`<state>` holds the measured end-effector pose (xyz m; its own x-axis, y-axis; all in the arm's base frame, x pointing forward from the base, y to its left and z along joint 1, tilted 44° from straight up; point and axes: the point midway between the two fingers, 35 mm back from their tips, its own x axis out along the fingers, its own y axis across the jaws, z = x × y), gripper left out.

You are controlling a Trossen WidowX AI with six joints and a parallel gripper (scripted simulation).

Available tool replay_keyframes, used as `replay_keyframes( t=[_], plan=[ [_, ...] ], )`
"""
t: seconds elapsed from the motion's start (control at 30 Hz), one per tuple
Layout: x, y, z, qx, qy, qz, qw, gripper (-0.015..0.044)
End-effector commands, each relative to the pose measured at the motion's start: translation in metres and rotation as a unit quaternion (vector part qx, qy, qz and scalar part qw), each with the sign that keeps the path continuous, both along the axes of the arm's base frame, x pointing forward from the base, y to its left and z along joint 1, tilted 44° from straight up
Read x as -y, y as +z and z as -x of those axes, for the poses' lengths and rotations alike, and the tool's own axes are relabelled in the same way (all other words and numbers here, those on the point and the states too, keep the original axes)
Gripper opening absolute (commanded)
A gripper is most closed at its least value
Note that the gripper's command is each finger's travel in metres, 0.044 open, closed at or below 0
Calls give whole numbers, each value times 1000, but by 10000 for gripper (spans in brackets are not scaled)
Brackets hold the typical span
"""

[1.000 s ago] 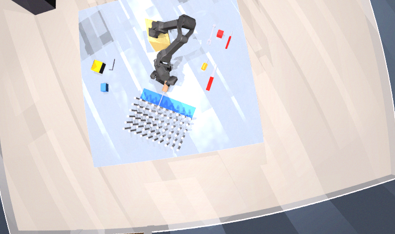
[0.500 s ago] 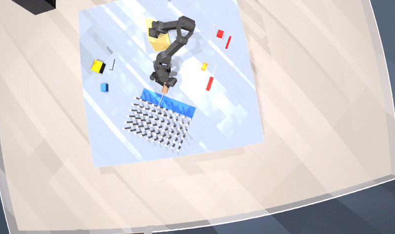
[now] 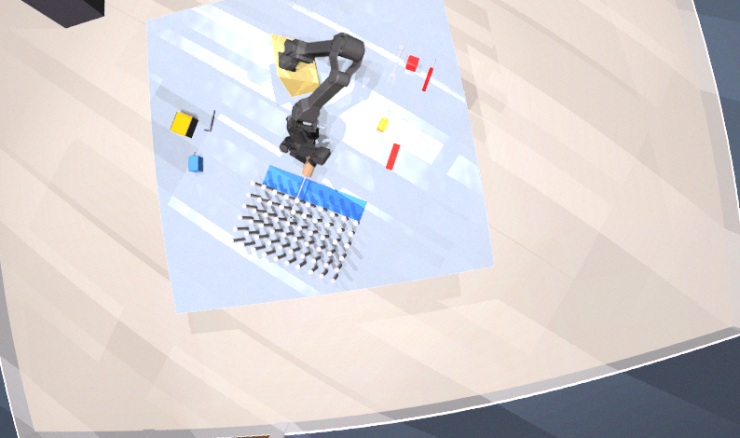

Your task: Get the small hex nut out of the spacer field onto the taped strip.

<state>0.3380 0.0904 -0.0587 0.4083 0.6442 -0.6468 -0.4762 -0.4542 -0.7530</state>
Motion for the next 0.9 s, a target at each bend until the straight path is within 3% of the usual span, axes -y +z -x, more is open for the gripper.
replay_keyframes(
  t=[0.0, 0.87],
  plan=[
    [2, 1, -6, 6, 0, 0, 1000, 0],
    [6, -3, -18, 7, 0, 0, 1000, 0]
  ],
)
